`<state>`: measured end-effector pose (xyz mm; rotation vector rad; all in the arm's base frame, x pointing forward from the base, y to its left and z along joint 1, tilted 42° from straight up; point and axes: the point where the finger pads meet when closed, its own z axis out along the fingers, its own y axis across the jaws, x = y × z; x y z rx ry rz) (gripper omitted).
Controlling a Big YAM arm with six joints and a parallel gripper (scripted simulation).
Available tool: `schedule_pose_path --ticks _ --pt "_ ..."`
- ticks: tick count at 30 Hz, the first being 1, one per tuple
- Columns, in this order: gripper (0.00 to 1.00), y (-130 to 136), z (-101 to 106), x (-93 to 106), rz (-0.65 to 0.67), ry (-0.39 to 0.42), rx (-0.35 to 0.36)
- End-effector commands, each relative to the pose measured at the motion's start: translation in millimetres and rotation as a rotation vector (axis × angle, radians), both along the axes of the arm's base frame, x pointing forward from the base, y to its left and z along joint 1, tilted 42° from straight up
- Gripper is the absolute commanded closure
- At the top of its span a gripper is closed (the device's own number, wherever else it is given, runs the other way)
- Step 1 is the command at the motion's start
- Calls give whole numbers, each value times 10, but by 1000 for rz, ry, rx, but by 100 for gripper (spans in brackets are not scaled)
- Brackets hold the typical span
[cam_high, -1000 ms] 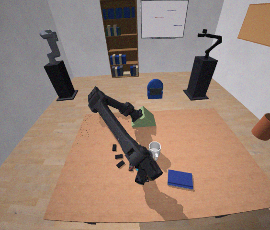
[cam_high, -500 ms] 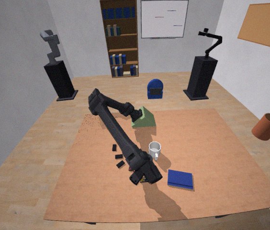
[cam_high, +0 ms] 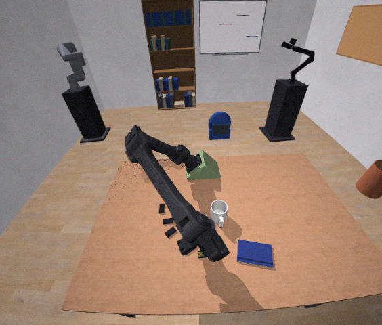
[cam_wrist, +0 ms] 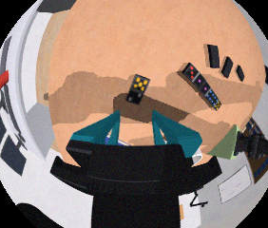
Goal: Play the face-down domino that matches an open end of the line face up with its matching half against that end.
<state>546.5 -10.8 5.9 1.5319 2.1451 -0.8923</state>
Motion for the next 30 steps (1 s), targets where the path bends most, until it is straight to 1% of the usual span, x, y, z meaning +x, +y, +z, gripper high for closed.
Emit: schedule_pose_path --ticks 1,4,9,10,19,26,27,30 --pt "56 93 276 190 -166 -229 -19" --pt "56 100 303 216 -231 -310 -27" --pt "56 100 303 216 -231 -310 -27" --pt "56 24 91 65 -174 -200 -27" --pt "56 100 321 178 -293 -376 -25" --pt "56 100 321 178 -293 -376 -25" --pt "56 21 125 71 -276 -302 -35" --pt "56 48 189 91 -271 -318 -27"
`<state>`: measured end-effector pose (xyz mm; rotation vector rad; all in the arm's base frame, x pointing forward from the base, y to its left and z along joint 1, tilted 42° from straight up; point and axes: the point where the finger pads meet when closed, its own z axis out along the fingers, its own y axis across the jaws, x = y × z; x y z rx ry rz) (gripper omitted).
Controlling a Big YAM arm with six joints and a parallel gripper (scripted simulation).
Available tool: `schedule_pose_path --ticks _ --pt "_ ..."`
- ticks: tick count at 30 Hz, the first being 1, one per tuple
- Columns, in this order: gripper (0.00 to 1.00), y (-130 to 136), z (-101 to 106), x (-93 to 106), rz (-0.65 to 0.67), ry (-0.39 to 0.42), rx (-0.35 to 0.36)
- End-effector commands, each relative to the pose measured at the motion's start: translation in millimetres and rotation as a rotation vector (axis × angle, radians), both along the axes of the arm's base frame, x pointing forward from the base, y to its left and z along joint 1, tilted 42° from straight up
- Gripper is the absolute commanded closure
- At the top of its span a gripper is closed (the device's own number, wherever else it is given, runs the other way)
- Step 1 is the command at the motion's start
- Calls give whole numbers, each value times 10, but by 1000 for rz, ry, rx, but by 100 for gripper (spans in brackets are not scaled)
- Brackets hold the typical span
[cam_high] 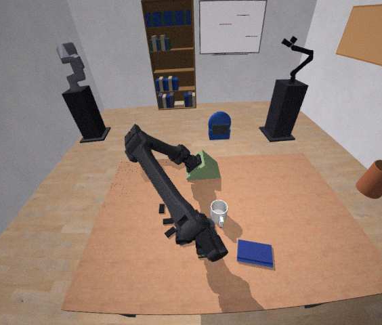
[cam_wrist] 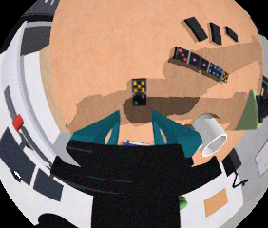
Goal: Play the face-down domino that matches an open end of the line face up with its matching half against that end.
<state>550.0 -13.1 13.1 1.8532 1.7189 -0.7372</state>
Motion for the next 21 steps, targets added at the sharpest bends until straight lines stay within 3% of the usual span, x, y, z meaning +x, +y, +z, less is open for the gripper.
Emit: schedule_pose_path --ticks 1,6,13,14,21 --pt "56 80 138 63 22 -30 10" --pt "56 125 245 98 32 -58 18" --pt "56 125 245 98 32 -58 18" --pt "56 47 74 30 16 -21 10" --pt "56 108 191 49 56 -23 26"
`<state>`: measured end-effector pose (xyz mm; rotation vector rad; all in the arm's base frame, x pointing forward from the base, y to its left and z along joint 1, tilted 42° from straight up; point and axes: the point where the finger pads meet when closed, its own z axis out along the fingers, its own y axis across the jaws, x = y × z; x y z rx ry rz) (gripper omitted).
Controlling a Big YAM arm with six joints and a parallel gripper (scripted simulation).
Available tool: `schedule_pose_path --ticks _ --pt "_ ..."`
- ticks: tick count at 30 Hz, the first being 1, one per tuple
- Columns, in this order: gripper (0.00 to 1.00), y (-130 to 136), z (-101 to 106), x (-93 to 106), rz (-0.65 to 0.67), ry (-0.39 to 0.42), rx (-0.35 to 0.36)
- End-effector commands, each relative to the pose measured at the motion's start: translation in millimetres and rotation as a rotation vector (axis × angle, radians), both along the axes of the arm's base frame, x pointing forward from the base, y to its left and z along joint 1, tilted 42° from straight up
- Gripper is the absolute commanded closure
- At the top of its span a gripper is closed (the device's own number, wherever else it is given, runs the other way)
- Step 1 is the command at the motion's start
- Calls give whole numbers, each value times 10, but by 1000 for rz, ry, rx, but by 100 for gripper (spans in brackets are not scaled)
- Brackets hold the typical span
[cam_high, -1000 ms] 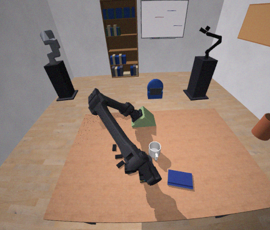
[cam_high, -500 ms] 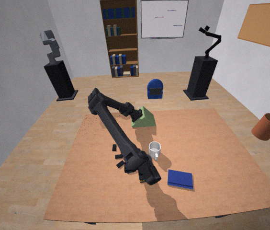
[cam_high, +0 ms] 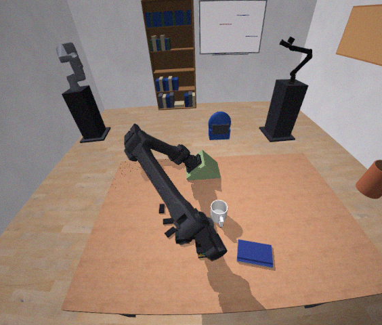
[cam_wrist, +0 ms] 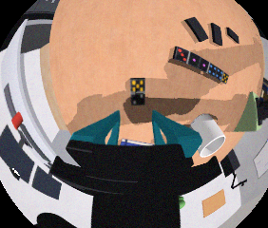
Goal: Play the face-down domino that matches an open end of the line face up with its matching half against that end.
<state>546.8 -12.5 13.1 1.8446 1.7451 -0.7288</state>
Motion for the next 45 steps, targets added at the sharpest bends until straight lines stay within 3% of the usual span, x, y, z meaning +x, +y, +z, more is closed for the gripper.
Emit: schedule_pose_path --ticks 1,9,10,19,26,27,43,45 --pt "56 111 208 84 45 -31 16" --pt "56 119 225 86 51 -31 19" --pt "56 46 55 22 28 1 9" --pt "56 116 217 69 67 -15 24" --pt "56 116 217 69 67 -15 24" --pt "56 23 27 8 46 16 16" --pt "56 -145 -76 52 72 -9 25" --pt "56 -145 -169 6 65 3 24"
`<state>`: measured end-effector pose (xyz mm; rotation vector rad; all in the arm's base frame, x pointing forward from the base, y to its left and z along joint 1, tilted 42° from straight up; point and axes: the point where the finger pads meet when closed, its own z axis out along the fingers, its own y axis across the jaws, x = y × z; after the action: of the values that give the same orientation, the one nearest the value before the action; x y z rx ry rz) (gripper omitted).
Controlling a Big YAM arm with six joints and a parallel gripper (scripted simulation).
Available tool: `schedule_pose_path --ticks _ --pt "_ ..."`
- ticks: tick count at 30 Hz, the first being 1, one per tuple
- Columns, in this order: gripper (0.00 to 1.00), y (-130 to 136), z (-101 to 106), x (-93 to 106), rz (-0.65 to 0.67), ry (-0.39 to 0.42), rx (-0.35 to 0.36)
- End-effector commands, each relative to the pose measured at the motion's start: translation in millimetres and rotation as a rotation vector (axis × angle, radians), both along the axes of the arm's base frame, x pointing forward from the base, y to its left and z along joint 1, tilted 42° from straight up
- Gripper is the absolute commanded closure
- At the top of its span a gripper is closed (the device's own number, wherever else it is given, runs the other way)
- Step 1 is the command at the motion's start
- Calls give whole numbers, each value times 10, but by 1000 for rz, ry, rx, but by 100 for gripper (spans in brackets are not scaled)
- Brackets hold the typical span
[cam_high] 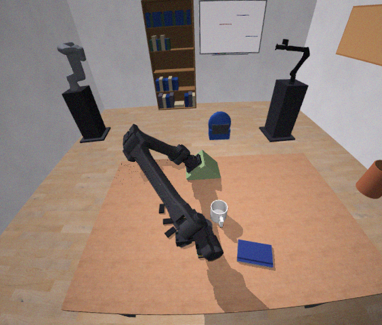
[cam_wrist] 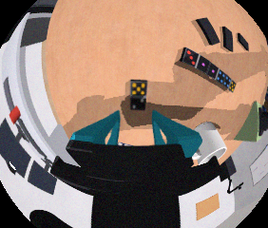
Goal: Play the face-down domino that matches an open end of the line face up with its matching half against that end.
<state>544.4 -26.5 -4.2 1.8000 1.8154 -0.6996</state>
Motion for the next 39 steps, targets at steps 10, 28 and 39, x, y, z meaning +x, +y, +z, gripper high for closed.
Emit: schedule_pose_path --ticks 10,28,39 --pt "56 -227 -140 52 6 -5 -5" --pt "56 -257 -210 31 4 10 -10" --pt "56 -253 -229 16 -1 13 -10"
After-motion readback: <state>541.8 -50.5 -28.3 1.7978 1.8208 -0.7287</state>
